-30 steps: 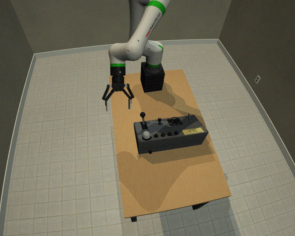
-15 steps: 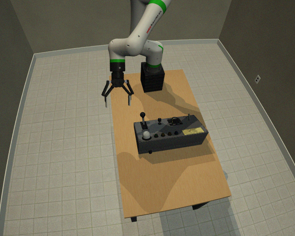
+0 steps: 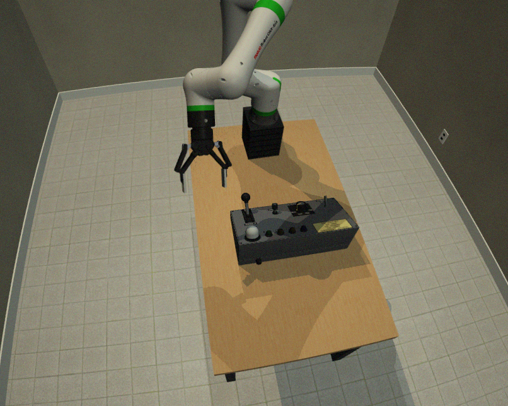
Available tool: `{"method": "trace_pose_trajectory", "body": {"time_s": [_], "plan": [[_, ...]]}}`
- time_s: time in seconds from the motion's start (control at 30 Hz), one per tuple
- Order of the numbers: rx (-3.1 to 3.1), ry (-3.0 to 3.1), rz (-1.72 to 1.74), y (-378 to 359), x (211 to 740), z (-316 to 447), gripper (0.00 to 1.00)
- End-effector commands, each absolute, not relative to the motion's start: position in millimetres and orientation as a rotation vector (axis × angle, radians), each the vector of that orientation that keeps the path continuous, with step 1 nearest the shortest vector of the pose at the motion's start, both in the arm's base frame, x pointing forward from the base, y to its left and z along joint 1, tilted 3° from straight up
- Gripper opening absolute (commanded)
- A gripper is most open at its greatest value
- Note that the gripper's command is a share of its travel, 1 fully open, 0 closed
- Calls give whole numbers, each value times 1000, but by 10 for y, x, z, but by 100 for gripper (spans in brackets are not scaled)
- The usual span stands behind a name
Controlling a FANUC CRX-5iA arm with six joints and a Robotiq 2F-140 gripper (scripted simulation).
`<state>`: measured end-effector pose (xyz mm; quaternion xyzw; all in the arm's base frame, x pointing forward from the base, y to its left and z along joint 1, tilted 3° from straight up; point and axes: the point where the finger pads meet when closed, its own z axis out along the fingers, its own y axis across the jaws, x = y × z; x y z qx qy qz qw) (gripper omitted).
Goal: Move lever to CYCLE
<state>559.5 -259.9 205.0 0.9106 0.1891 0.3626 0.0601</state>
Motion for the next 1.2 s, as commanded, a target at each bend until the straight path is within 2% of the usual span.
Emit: {"method": "trace_pose_trajectory", "body": {"time_s": [0.0, 0.37, 0.47, 0.53, 0.87, 1.17], "plan": [[2755, 628, 1086, -2552, 5881, 2202, 100], [2726, 834, 1030, -2198, 6984, 2751, 100], [2726, 834, 1030, -2198, 6984, 2751, 100], [2711, 889, 1009, -2038, 7314, 2902, 100], [2661, 1015, 948, -1477, 8148, 3259, 100], [2623, 1070, 911, -1022, 8598, 3440, 100]]}}
